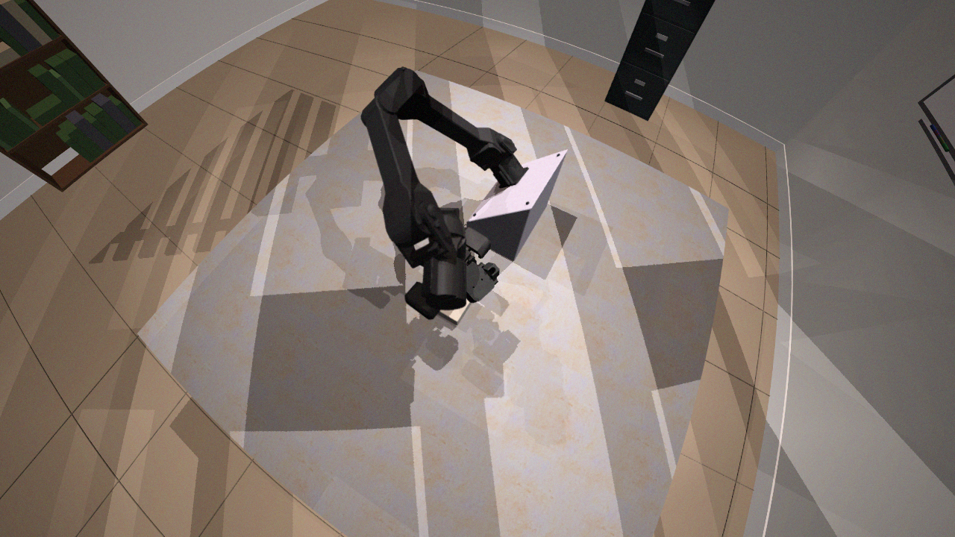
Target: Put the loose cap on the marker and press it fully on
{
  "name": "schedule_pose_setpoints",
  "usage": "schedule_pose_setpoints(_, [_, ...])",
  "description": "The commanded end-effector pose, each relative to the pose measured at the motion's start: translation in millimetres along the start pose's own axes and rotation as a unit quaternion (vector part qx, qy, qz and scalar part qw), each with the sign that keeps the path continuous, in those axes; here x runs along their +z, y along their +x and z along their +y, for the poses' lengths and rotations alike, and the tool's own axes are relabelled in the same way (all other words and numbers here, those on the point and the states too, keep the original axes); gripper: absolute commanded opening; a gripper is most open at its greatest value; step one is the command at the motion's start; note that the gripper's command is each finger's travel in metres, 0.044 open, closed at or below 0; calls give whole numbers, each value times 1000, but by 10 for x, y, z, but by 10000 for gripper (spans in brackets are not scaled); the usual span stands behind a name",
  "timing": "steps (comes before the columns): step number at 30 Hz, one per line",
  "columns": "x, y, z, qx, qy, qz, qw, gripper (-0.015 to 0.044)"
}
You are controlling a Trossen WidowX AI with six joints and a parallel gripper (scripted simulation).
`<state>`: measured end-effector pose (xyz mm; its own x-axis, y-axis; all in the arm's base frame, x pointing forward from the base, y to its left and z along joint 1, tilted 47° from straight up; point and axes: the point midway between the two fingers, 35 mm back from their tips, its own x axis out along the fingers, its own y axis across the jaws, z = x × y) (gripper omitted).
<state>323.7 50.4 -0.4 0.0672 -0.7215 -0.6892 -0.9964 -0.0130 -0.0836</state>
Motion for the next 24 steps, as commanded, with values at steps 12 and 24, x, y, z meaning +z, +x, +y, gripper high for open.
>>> schedule_pose_setpoints(12, [-12,263,14,0,-2,4,1000,0])
schedule_pose_setpoints(24, [-15,302,17,0,-2,4,1000,0])
